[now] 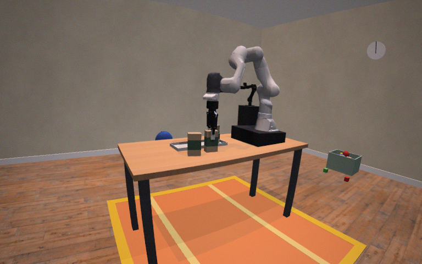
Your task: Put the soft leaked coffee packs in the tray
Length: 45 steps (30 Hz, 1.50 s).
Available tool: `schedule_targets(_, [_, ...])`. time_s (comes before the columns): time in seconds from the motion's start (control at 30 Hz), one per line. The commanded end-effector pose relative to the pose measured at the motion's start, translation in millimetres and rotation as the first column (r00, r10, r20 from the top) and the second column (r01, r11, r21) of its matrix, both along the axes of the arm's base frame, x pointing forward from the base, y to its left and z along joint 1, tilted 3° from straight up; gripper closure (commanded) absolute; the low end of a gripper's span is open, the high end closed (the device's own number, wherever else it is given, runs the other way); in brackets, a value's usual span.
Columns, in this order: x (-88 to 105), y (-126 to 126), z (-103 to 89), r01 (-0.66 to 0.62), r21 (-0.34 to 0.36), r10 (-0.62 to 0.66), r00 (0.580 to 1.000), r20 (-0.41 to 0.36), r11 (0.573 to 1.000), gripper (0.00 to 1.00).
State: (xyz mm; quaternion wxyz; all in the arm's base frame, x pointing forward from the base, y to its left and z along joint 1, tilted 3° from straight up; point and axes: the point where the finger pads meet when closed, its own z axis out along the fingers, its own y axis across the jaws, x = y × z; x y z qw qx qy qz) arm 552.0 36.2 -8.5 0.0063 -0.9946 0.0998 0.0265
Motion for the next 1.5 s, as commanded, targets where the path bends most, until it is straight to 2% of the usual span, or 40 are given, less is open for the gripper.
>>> schedule_targets(0.0, [-1.2, 0.3, -1.8, 0.004, -0.001, -0.004, 1.0, -0.002, 1.0, 0.77])
schedule_targets(0.2, [-1.2, 0.3, -1.8, 0.004, -0.001, -0.004, 1.0, -0.002, 1.0, 0.77])
schedule_targets(0.23, [-1.2, 0.3, -1.8, 0.004, -0.001, -0.004, 1.0, -0.002, 1.0, 0.47])
schedule_targets(1.47, [-1.2, 0.3, -1.8, 0.004, -0.001, -0.004, 1.0, -0.002, 1.0, 0.47])
